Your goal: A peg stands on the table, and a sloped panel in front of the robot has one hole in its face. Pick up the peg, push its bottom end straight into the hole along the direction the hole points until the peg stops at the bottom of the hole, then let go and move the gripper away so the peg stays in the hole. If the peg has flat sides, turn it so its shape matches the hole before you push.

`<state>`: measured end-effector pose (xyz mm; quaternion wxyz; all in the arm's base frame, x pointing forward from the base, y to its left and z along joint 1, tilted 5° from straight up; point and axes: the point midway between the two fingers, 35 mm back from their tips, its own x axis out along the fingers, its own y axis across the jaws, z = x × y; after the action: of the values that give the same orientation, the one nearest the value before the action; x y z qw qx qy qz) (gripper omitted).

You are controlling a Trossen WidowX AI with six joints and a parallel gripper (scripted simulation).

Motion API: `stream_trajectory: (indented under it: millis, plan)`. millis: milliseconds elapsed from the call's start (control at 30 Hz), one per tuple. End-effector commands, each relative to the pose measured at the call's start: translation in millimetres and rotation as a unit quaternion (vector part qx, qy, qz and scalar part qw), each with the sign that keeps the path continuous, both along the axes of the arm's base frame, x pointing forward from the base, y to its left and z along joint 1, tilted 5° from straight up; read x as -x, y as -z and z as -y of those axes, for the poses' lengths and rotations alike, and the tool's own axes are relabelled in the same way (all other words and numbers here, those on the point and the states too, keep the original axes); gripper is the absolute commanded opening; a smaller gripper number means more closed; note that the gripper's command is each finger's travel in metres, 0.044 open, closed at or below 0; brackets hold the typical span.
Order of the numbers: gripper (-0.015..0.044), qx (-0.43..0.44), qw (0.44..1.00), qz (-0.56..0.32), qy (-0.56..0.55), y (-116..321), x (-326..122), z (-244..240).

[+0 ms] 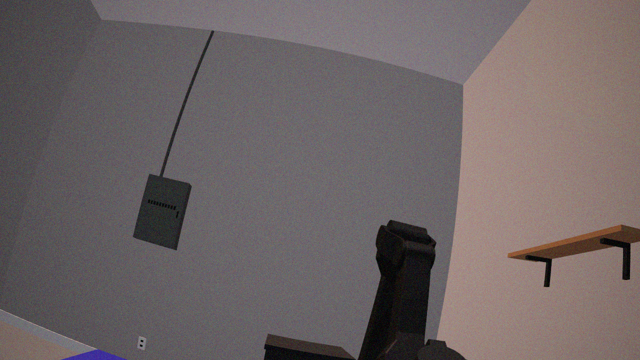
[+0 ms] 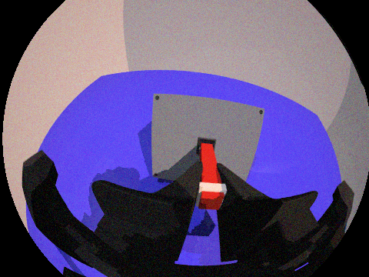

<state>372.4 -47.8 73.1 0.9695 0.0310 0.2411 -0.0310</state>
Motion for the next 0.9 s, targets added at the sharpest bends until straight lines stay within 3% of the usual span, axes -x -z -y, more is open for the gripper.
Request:
stream_trajectory:
  millis: [0,867]
  plan:
    - [0.0,0.0,1.0,0.0,0.0,2.1,-3.1,0.3]
    - [0.0,0.0,1.0,0.0,0.0,9.3,-15.7,1.3]
